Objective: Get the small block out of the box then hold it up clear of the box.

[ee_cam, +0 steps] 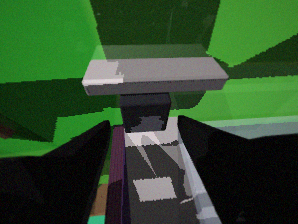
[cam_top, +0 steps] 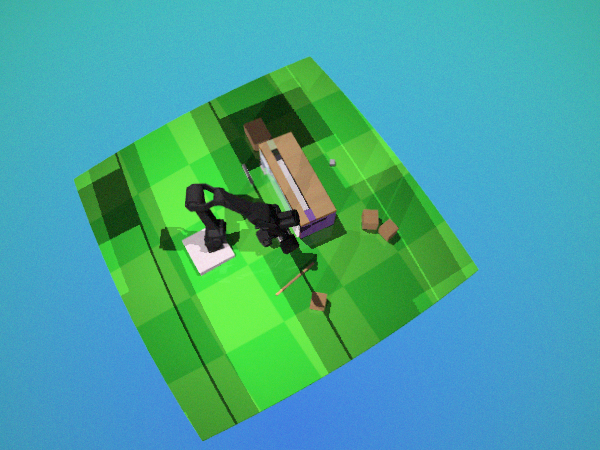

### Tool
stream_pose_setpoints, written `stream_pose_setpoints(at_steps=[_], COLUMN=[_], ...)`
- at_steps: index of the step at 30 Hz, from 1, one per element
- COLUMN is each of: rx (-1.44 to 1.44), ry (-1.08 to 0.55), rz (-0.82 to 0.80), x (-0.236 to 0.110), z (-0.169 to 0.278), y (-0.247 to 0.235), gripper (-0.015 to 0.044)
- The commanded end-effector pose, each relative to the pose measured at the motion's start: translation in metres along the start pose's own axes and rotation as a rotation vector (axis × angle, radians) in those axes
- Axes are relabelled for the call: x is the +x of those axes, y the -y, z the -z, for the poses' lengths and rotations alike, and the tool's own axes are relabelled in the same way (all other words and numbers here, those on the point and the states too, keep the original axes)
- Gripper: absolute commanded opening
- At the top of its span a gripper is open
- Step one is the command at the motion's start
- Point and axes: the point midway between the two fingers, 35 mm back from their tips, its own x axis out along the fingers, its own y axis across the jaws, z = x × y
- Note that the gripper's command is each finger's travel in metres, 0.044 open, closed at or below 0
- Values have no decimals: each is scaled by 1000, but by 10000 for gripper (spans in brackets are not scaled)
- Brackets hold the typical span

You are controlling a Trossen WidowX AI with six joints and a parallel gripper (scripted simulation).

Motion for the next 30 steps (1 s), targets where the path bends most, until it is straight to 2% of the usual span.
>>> stream_pose_setpoints(at_steps=[1, 5, 13, 16, 18, 30], rx=[9, 9, 9, 9, 9, 3], ry=[8, 8, 8, 8, 7, 4], rz=[0, 0, 0, 0, 0, 0], x=[8, 11, 11, 11, 8, -46], z=[-7, -9, -9, -9, -7, 19], y=[1, 1, 1, 1, 0, 0], gripper=[285, 285, 75, 55, 3, 0])
